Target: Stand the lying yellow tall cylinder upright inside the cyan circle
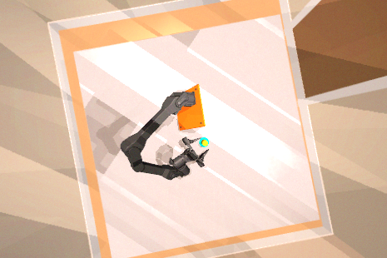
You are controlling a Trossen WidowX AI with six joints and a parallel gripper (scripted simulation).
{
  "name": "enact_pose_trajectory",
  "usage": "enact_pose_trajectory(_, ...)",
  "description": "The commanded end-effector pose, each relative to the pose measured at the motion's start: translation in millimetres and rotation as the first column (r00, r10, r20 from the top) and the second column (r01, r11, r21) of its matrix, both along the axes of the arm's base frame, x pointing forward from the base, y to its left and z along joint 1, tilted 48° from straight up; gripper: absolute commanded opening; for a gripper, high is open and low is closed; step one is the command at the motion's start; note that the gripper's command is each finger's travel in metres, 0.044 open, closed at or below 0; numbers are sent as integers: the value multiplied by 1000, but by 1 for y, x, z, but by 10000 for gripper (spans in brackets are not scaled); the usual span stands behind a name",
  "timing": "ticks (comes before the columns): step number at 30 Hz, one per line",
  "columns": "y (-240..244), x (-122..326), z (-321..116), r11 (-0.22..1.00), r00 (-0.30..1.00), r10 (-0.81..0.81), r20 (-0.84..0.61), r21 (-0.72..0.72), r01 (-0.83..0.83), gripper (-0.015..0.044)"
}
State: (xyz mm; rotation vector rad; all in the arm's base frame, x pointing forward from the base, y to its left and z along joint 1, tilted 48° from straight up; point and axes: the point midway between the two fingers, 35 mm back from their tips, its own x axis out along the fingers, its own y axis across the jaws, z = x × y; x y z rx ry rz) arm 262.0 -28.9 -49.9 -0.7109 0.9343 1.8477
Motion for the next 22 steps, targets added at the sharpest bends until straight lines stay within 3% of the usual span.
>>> enact_pose_trajectory(1,0,1,0,1000,1000,7,5,0,-7,400)
enact_pose_trajectory(11,59,-2,56,1000,1000,24,19,-2,-24,400)
enact_pose_trajectory(16,64,-4,60,999,999,31,15,-11,-31,400)
enact_pose_trajectory(22,77,-22,49,924,982,165,-95,-333,-188,400)
